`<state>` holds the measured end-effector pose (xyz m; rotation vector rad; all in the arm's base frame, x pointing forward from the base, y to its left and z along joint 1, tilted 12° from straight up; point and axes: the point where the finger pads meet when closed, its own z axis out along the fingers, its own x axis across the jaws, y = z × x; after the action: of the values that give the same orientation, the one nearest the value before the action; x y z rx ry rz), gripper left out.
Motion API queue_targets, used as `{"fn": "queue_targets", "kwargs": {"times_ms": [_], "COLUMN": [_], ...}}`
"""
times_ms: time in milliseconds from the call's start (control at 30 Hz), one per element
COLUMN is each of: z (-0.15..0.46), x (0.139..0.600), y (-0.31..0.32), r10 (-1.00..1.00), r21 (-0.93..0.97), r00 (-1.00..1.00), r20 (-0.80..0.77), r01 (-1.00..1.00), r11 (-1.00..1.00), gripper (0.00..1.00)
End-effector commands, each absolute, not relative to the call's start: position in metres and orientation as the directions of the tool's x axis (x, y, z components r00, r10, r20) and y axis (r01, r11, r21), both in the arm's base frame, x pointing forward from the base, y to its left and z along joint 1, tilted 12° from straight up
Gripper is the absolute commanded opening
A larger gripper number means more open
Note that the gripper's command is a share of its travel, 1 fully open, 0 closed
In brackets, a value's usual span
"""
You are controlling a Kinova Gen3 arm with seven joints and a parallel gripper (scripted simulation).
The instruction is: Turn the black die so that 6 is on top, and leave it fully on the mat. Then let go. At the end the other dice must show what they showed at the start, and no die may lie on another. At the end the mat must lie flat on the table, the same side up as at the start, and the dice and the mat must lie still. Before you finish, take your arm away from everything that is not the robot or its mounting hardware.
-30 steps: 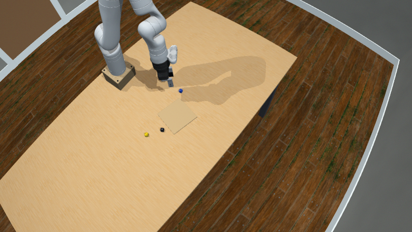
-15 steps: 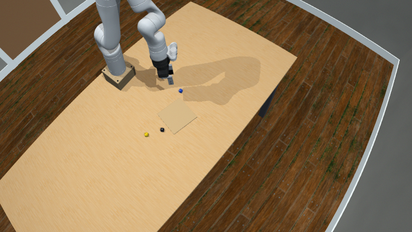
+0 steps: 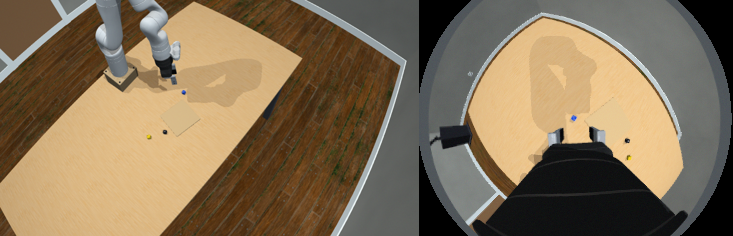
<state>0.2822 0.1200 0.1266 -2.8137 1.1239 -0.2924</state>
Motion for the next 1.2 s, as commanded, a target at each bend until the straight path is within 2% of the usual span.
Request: {"fn": "queue_targets", "kwargs": {"times_ms": [0,700,933,1033,1167], "z": [0.128,0.128,0.129,0.129,0.13], "x": [0.282,0.282,0.287,0.295,0.309], "y": [0.123,0.122,0.115,0.103,0.078], "r10": [-0.686,-0.687,-0.743,-0.821,-0.938], "r21": [-0.164,-0.164,-0.165,-0.168,-0.171], "r00": [0.715,0.713,0.657,0.561,0.34], "r20": [0.139,0.139,0.128,0.109,0.07], "r01": [-0.666,-0.668,-0.724,-0.803,-0.922], "r11": [-0.728,-0.726,-0.669,-0.571,-0.347], "gripper": [1.0,1.0,1.0,1.0,1.0]}}
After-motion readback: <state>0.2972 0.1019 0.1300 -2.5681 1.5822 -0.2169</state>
